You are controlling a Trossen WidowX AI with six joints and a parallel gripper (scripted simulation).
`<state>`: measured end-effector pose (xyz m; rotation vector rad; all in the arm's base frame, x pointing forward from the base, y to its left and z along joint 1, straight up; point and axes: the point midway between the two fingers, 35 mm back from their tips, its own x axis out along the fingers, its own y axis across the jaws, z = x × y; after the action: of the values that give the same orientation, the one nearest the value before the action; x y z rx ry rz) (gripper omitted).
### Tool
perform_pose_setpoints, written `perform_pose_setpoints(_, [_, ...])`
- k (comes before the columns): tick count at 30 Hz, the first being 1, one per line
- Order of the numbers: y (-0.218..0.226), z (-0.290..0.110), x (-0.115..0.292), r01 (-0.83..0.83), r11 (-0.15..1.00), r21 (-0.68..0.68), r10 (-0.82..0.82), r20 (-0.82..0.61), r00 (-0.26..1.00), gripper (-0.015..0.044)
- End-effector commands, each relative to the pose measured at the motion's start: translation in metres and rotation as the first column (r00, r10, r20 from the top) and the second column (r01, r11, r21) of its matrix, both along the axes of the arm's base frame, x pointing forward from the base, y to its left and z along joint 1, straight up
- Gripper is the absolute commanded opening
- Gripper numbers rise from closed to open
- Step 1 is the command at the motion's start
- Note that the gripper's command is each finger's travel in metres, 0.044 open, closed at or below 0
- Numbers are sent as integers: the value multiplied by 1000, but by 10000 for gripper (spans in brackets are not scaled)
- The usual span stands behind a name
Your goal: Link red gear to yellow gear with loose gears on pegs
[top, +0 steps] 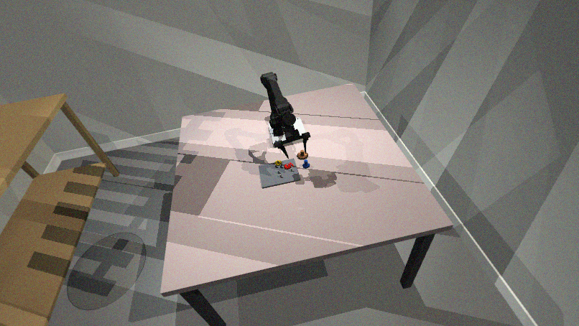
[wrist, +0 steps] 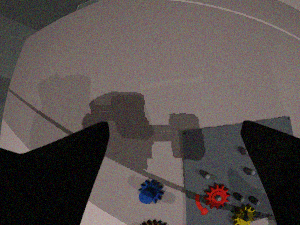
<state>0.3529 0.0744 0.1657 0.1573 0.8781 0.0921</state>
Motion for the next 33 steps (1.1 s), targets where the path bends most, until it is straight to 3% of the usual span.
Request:
perform_pose_setpoints(1, [20,-34,-11,7,1000,-19,-11,-241,970,440])
perform_pose_setpoints(5, [44,-73,-39,5,996,-92,-53,-527,848,440])
perform_pose_setpoints(7, [50,-83,-50,1,992,-128,-78,-603,794,440])
perform_pose_setpoints(33, [55,-121,-54,0,991,-132,-82,-613,786,440])
